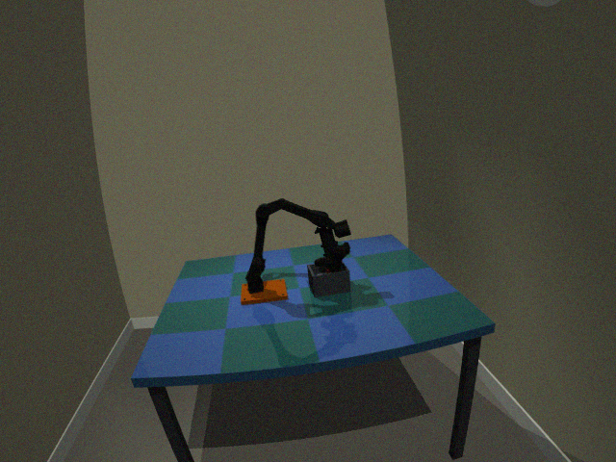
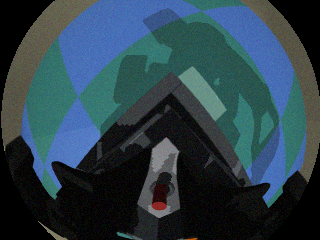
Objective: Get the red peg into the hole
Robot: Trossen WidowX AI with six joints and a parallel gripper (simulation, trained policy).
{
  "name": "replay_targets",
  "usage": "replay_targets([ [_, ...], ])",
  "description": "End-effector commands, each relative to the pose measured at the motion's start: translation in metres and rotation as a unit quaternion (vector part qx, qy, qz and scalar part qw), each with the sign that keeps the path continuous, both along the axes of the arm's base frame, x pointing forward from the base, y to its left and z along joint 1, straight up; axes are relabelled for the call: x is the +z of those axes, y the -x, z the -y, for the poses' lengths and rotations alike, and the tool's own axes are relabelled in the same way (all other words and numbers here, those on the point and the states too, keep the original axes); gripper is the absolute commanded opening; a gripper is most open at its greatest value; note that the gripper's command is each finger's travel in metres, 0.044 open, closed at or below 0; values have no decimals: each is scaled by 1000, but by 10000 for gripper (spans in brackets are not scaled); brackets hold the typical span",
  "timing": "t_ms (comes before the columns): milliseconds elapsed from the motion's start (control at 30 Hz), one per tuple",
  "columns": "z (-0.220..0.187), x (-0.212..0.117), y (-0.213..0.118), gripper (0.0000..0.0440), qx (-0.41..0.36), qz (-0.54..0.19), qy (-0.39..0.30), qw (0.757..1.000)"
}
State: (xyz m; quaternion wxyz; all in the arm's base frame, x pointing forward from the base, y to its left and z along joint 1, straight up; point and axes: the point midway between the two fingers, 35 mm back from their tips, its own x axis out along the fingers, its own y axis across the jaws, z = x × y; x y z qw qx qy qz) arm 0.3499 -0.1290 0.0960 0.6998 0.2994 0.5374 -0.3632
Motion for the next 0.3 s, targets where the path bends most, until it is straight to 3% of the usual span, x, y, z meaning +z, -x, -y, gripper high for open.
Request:
replay_targets([
  [0,5,-1,-3,114,4,-5,-3,1000],
  [267,18,-4,-4,109,5,-19,-7,1000],
])
